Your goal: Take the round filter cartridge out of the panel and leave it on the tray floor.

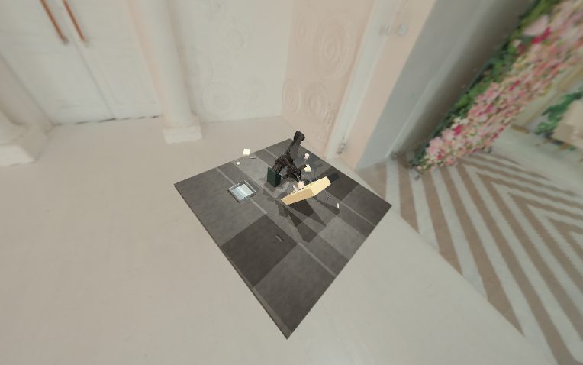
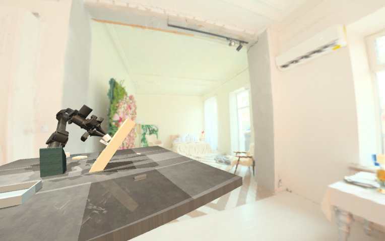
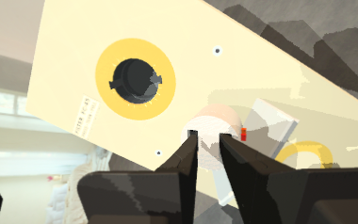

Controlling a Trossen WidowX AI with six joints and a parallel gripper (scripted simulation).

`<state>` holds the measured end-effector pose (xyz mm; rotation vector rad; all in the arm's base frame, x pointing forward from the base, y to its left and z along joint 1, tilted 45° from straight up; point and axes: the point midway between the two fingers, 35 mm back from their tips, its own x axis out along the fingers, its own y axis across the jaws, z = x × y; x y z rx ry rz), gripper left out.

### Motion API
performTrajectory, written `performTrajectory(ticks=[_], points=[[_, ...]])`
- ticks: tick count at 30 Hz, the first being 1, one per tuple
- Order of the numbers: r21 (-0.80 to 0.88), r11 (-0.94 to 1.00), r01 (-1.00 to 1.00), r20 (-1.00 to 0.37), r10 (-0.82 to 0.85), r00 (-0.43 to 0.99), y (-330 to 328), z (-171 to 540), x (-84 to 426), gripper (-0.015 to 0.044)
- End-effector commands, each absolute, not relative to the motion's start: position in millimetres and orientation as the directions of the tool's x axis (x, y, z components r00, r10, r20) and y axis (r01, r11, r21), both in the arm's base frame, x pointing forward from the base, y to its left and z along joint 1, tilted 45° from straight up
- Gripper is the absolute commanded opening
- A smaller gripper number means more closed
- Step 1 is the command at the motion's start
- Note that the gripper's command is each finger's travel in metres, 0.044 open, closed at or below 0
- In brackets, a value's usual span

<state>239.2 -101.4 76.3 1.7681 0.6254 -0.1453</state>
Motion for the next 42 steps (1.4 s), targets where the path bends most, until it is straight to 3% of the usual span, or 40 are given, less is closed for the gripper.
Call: performTrajectory(ticks=[1,8,19,31,35,42], points=[[0.863,-0.158,0.479,-0.41,0.333,0.849,-102.6,77.2,239.8,0.0088],[0.868,-0.151,0.473,-0.408,0.325,0.853,-99.6,75.8,237.6,0.0088],[0.869,-0.15,0.472,-0.408,0.324,0.853,-149.6,123.9,269.1,0.0088],[0.872,-0.141,0.468,-0.408,0.317,0.856,-198.4,175.1,259.5,0.0403],[0.881,0.038,0.471,-0.453,0.354,0.818,-184.6,157.5,258.2,0.0305],[0.799,0.517,0.307,-0.566,0.475,0.674,-140.3,112.0,245.6,0.0305]])
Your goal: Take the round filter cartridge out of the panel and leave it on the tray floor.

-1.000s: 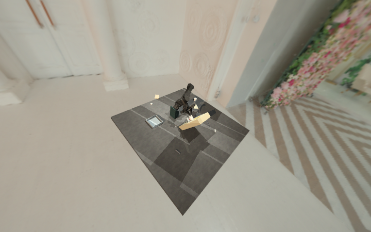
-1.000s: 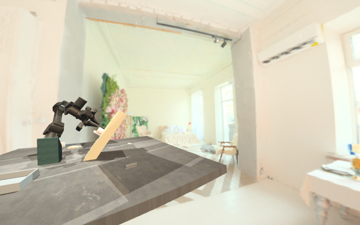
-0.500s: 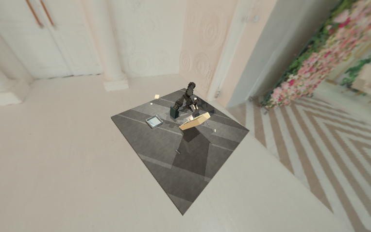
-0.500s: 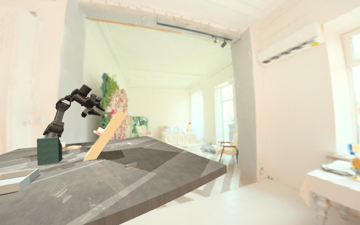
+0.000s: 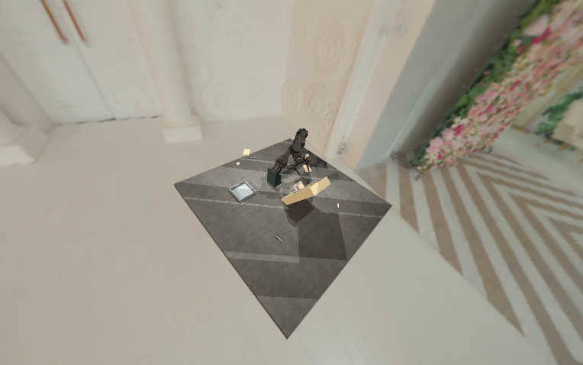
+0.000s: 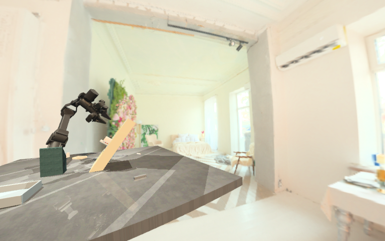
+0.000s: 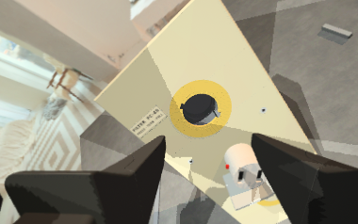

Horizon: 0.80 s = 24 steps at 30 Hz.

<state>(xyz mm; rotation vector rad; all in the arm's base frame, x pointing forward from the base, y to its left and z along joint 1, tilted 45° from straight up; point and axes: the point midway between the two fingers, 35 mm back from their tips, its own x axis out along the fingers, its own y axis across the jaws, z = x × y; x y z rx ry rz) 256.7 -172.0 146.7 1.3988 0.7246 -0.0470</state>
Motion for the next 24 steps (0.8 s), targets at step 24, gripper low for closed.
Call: performTrajectory(ticks=[24], points=[[0.697,0.715,0.063,-0.62,0.555,0.555,-106.1,82.5,236.2,0.0305]])
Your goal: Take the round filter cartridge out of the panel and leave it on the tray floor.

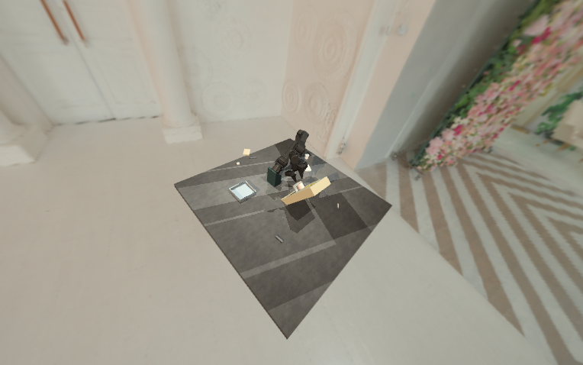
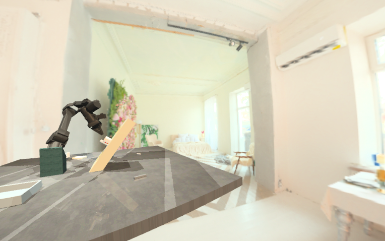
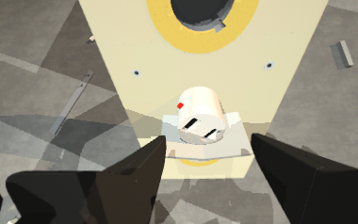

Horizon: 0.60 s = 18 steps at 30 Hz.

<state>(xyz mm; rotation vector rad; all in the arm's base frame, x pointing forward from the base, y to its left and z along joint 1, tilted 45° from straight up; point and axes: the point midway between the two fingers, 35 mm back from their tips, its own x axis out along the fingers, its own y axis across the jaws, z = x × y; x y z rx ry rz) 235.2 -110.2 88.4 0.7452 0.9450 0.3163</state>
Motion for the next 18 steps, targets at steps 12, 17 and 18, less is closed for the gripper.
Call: performTrajectory(ticks=[12,17,18], points=[[0.696,0.715,0.063,-0.62,0.554,0.555,-95.7,70.2,247.5,0.0305],[0.696,0.715,0.063,-0.619,0.555,0.555,-90.9,65.6,252.0,0.0305],[0.697,0.715,0.062,-0.619,0.555,0.556,-89.9,64.6,252.8,0.0305]])
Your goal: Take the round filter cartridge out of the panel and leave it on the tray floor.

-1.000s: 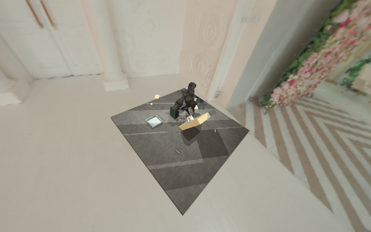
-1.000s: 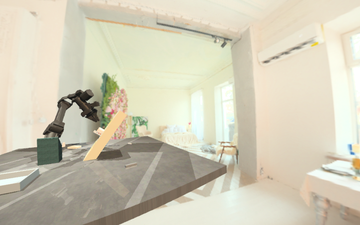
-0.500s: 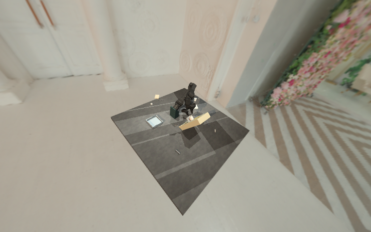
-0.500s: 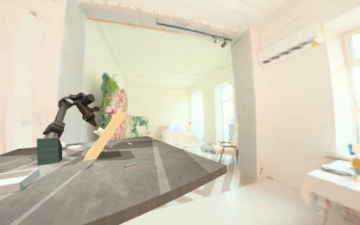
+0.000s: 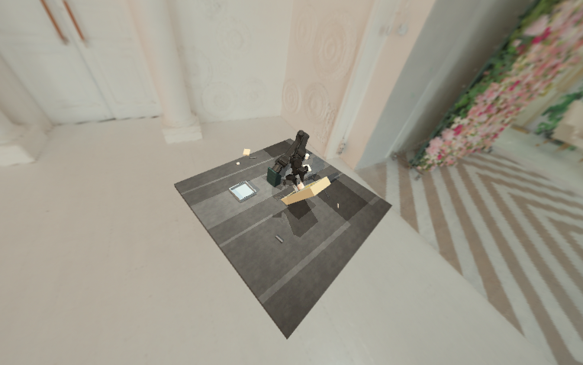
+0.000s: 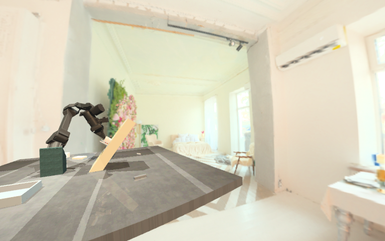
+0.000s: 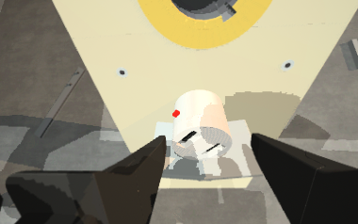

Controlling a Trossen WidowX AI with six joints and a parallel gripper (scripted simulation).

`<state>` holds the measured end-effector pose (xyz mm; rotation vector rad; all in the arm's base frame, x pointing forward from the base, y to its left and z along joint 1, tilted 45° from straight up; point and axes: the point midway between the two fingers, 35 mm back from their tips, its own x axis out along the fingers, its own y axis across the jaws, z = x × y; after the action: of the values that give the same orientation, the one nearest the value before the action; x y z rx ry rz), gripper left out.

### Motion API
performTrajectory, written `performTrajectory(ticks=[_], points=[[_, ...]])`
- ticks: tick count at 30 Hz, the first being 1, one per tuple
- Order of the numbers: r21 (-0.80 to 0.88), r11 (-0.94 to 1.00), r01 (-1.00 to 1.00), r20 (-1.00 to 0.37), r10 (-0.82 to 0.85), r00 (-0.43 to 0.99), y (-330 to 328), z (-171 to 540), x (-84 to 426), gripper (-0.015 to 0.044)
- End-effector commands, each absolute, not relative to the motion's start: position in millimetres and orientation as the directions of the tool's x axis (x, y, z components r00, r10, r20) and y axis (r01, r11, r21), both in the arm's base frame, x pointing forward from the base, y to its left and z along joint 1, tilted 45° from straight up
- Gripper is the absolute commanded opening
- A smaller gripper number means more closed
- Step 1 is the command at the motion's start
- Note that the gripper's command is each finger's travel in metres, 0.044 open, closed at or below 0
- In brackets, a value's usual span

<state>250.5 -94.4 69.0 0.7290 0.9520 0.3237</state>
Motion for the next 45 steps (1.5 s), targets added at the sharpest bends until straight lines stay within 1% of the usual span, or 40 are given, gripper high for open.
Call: performTrajectory(ticks=[1,10,29,36,45], points=[[0.697,0.715,0.062,-0.619,0.555,0.556,-88.9,63.7,253.7,0.0305],[0.699,0.713,0.06,-0.616,0.557,0.557,-82.2,58.2,259.1,0.0305],[0.692,0.719,0.056,-0.62,0.553,0.556,-85.0,60.6,258.2,0.0178],[0.694,0.718,0.056,-0.619,0.554,0.557,-90.3,65.9,262.8,0.0],[0.694,0.718,0.059,-0.62,0.554,0.556,-105.5,79.7,267.9,0.0]])
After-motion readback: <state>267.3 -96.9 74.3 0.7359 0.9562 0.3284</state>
